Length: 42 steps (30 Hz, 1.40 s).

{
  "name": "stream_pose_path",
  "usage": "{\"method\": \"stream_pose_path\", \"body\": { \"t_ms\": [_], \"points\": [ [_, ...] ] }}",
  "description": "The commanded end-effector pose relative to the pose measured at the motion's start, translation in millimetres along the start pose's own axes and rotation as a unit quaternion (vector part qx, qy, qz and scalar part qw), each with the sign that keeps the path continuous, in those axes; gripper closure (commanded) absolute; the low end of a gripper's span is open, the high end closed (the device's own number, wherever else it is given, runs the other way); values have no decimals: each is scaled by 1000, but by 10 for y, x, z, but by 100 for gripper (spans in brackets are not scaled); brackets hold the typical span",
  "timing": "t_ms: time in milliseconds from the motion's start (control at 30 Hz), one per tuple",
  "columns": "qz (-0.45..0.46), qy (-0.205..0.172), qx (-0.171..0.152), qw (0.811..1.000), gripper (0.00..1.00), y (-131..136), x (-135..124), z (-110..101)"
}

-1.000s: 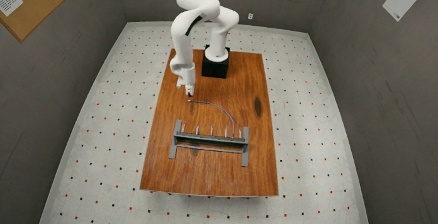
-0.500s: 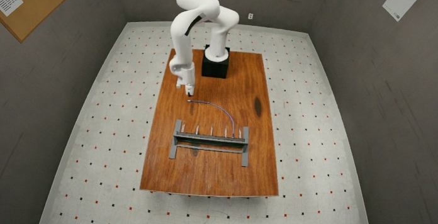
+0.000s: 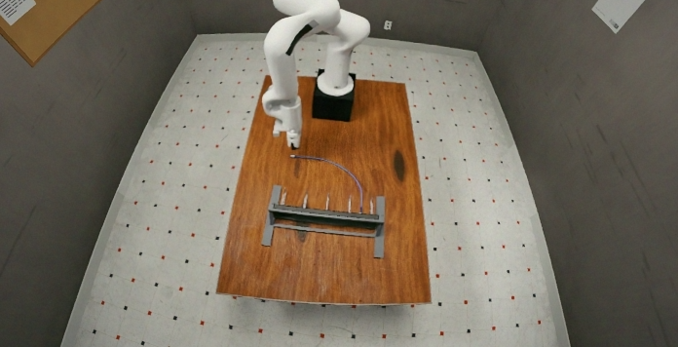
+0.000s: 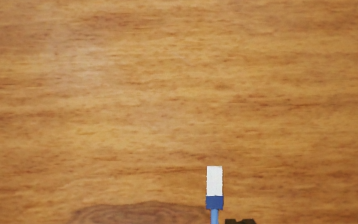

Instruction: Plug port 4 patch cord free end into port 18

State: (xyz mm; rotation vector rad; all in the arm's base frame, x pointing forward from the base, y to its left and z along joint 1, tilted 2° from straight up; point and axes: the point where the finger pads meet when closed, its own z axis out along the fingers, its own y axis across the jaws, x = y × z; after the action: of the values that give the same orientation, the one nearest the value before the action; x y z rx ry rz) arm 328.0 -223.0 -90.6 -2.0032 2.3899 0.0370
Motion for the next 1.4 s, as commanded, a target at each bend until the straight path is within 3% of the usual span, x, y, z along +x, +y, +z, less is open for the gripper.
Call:
{"method": "stream_pose_path", "body": {
  "t_ms": [0,333,367,1367],
  "points": [
    [0,0,1,1000,100,-6,3,-4],
    [0,0,1,1000,100,-6,3,-4],
    [0,0,1,1000,61,-6,3,-4],
    [0,0,1,1000,61,-6,3,-4]
  ]
}}
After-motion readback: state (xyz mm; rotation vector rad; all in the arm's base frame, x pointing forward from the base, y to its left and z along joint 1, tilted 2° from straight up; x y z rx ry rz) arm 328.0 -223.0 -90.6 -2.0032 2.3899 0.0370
